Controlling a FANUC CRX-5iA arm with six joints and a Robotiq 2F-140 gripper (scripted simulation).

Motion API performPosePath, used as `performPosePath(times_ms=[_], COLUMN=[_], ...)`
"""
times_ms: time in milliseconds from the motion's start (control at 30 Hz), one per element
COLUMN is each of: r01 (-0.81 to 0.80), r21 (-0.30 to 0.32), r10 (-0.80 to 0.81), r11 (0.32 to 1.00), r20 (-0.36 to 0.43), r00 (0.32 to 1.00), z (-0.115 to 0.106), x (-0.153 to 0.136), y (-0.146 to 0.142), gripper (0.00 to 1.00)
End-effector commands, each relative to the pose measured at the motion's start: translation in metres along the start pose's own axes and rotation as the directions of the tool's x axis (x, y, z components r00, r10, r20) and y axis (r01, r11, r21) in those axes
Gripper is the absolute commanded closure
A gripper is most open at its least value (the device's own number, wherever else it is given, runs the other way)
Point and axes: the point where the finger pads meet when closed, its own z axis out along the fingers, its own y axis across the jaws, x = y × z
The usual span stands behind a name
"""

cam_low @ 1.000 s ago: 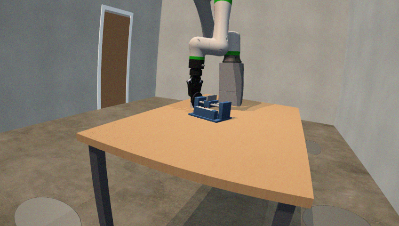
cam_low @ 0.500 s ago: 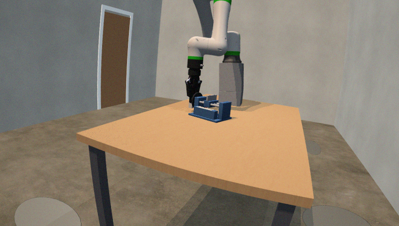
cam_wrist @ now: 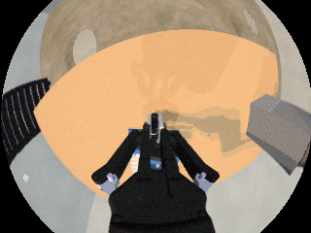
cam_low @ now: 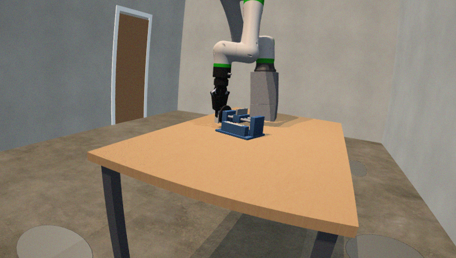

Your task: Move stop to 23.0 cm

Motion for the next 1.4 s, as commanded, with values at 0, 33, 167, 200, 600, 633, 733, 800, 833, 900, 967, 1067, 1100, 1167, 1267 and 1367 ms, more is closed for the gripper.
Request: performPosePath(times_ms=[0,33,167,200,600,633,733,800,833,900,967,1067,1100,1167,1267,1367], r01=[0.000,0.000,0.000,0.000,0.000,0.000,0.000,0.000,0.000,0.000,0.000,0.000,0.000,0.000,0.000,0.000], r21=[0.001,0.001,0.001,0.001,0.001,0.001,0.001,0.001,0.001,0.001,0.001,0.001,0.001,0.001,0.001,0.001], r10=[0.000,0.000,0.000,0.000,0.000,0.000,0.000,0.000,0.000,0.000,0.000,0.000,0.000,0.000,0.000,0.000], r11=[1.000,1.000,1.000,1.000,1.000,1.000,1.000,1.000,1.000,1.000,1.000,1.000,1.000,1.000,1.000,1.000], r20=[0.000,0.000,0.000,0.000,0.000,0.000,0.000,0.000,0.000,0.000,0.000,0.000,0.000,0.000,0.000,0.000], r00=[1.000,1.000,1.000,1.000,1.000,1.000,1.000,1.000,1.000,1.000,1.000,1.000,1.000,1.000,1.000,1.000], z=[-0.0010,-0.0012,-0.0022,-0.0025,-0.0049,-0.0050,-0.0055,-0.0057,-0.0058,-0.0059,-0.0060,-0.0062,-0.0063,-0.0064,-0.0065,-0.0065], x=[0.0000,0.0000,0.0000,0.0000,0.0000,0.0000,0.0000,0.0000,0.0000,0.0000,0.0000,0.0000,0.0000,0.0000,0.0000,0.0000], y=[-0.0017,-0.0022,-0.0040,-0.0045,-0.0076,-0.0078,-0.0084,-0.0087,-0.0088,-0.0089,-0.0091,-0.0093,-0.0094,-0.0095,-0.0096,-0.0096], gripper=[0.96,0.96,0.96,0.96,0.96,0.96,0.96,0.96,0.96,0.96,0.96,0.96,0.96,0.96,0.96,0.96])
